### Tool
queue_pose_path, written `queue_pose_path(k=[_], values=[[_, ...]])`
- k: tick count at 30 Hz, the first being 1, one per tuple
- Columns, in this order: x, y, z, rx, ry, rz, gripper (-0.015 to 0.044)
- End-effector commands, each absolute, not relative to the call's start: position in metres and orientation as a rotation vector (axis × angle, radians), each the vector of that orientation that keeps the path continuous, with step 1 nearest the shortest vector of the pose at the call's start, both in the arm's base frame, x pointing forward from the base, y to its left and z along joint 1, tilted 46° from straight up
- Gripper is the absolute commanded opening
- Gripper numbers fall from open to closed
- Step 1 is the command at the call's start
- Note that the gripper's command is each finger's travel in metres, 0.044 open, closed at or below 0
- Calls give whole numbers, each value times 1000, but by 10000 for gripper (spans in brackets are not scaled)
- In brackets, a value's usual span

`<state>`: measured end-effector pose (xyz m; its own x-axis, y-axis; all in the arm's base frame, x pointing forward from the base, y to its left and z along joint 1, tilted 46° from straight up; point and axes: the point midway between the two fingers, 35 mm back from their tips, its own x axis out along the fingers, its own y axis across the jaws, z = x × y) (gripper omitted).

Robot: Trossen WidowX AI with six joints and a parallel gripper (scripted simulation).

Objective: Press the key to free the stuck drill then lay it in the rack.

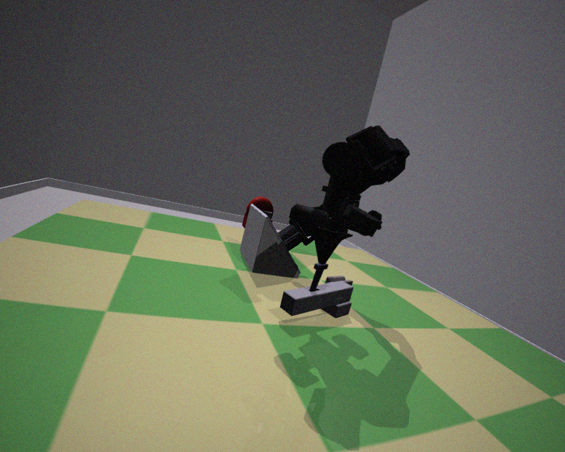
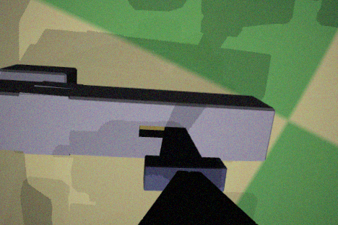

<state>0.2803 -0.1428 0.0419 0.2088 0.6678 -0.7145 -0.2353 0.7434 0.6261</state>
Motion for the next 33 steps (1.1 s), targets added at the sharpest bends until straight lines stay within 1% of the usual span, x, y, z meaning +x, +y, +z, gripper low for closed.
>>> queue_pose_path(k=[1, 33], values=[[281, -130, 30, 435, 1233, 688, 0], [280, -122, 23, 435, 1233, 689, 0]])
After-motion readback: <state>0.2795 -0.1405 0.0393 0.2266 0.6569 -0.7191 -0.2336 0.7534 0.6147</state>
